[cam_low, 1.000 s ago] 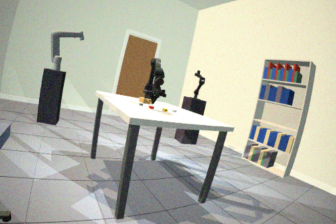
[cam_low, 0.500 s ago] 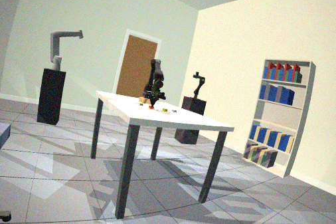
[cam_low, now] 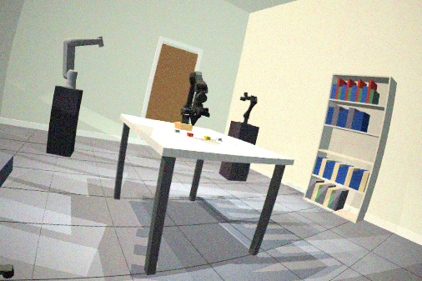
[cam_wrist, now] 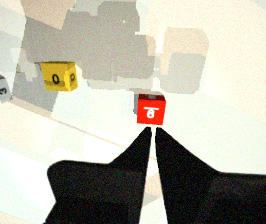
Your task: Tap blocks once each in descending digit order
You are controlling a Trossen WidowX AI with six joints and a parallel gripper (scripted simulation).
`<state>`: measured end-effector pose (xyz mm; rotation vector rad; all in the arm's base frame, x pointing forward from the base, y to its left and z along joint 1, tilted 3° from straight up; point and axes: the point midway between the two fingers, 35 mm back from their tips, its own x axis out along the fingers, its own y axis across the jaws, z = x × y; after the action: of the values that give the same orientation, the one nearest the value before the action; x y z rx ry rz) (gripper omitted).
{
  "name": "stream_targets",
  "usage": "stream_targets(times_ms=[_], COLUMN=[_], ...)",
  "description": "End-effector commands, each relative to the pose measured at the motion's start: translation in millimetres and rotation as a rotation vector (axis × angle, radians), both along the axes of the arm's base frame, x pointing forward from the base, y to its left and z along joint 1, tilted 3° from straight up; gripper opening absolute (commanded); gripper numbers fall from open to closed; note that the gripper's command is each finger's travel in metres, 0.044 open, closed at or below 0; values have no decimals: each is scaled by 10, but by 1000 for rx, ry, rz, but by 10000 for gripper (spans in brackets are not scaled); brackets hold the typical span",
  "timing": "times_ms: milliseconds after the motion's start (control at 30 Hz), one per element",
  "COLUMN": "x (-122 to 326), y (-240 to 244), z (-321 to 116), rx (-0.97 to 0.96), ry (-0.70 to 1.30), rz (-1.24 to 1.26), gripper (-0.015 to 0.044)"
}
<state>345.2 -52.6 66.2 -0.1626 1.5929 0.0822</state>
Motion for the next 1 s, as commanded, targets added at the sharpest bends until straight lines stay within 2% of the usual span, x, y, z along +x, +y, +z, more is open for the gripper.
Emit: stream_targets(times_ms=[0,167,367,533,600,767,967], x=[20,-5,-748,-850,-836,-846,-849], y=[21,-1,-616,-670,-683,-724,-725], z=[494,523,554,549,441,-235,-271], rx=[-7,-7,-13,-14,-14,-14,-14], ry=[-32,-32,-26,-25,-25,-24,-24], rz=[-4,-4,-4,-4,-4,-4,-4], gripper=[20,20,20,20,20,20,20])
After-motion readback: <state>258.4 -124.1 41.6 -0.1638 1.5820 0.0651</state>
